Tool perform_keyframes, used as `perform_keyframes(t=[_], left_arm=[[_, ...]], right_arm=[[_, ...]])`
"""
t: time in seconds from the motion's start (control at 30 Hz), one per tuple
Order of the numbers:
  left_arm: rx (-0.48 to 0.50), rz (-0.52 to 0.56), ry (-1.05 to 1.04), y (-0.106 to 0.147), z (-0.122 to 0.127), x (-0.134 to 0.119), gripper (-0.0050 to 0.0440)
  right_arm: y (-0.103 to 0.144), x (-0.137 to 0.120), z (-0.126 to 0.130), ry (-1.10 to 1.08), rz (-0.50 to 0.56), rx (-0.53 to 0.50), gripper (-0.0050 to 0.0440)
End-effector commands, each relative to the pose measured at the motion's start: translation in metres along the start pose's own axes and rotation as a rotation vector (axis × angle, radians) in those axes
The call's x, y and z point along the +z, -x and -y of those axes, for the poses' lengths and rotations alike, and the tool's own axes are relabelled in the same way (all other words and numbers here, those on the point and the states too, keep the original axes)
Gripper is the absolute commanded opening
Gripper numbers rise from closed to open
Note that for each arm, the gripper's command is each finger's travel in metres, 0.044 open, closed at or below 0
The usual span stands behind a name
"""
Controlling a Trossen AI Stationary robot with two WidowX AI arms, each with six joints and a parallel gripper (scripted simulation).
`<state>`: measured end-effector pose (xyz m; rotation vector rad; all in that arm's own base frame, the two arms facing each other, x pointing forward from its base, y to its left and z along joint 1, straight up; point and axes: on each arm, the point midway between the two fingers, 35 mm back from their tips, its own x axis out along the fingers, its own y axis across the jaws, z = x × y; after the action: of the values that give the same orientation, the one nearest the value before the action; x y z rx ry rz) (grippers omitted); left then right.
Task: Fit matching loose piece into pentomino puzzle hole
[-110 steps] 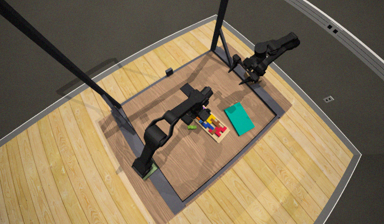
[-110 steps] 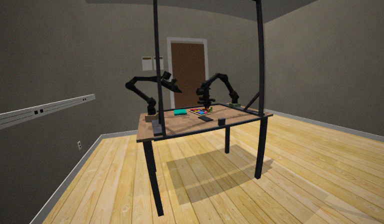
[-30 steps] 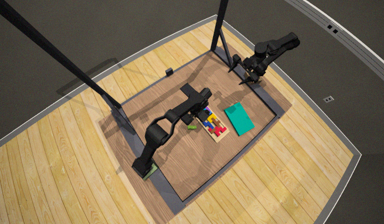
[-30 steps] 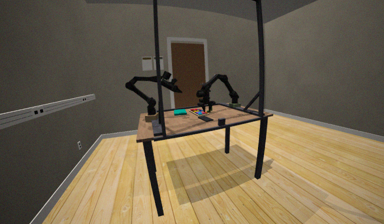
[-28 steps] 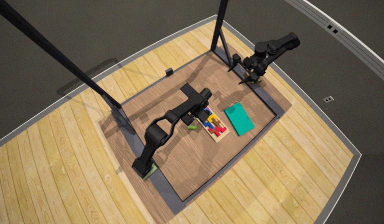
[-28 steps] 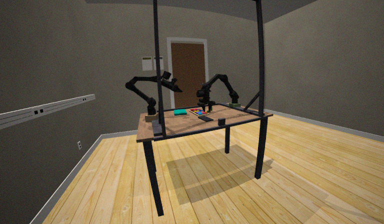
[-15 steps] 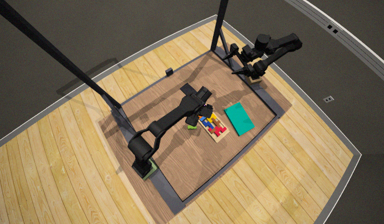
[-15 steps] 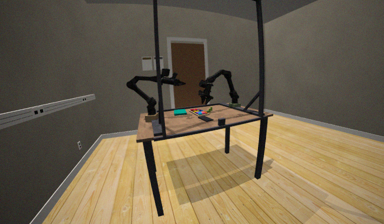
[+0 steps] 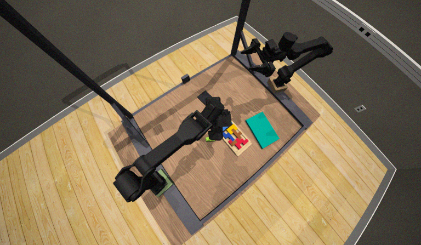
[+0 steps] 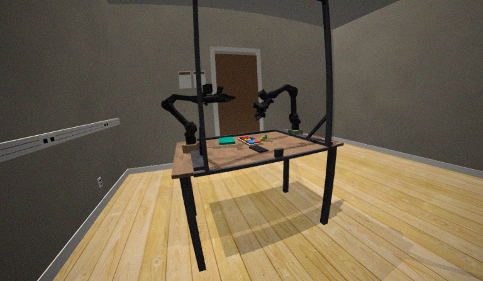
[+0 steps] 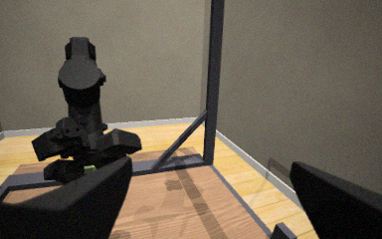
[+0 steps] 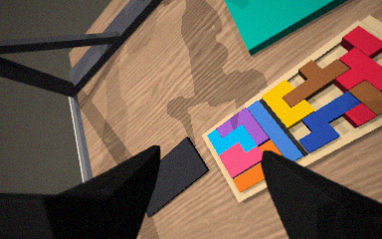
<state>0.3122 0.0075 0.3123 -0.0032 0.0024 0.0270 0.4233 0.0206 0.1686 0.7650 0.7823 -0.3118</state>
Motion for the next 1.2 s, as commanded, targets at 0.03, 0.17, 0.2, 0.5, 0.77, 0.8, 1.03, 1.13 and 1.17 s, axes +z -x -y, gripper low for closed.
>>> perform_keyframes(t=[0.03, 0.17, 0.2, 0.5, 0.77, 0.8, 1.03, 1.13, 1.17], left_arm=[[-0.029, 0.064, -0.005, -0.002, 0.008, 0.018, 0.044], [-0.033, 0.074, -0.005, -0.003, 0.009, 0.021, 0.044], [-0.033, 0.074, -0.005, -0.003, 0.009, 0.021, 0.044], [-0.032, 0.074, -0.004, -0.003, 0.009, 0.02, 0.044], [-0.032, 0.074, -0.004, -0.003, 0.009, 0.02, 0.044], [-0.027, 0.071, -0.002, -0.002, 0.008, 0.018, 0.044], [-0.027, 0.071, -0.002, -0.002, 0.008, 0.018, 0.044], [-0.027, 0.071, -0.002, -0.002, 0.008, 0.018, 0.044], [-0.027, 0.071, -0.002, -0.002, 0.008, 0.018, 0.044]], right_arm=[[0.046, 0.02, -0.013, 0.155, 0.163, 0.153, 0.0288], [0.072, 0.027, -0.016, 0.268, 0.267, 0.215, 0.0288], [0.075, 0.026, -0.015, 0.298, 0.285, 0.227, 0.0288], [0.127, 0.034, -0.015, 0.511, 0.518, 0.304, 0.0288], [0.176, 0.033, -0.01, 0.703, 0.763, 0.334, 0.0288], [0.18, 0.033, -0.009, 0.718, 0.783, 0.334, 0.0288], [0.191, 0.031, -0.007, 0.76, 0.845, 0.333, 0.0288], [0.191, 0.031, -0.007, 0.761, 0.845, 0.333, 0.0288], [0.191, 0.031, -0.007, 0.761, 0.845, 0.333, 0.0288]])
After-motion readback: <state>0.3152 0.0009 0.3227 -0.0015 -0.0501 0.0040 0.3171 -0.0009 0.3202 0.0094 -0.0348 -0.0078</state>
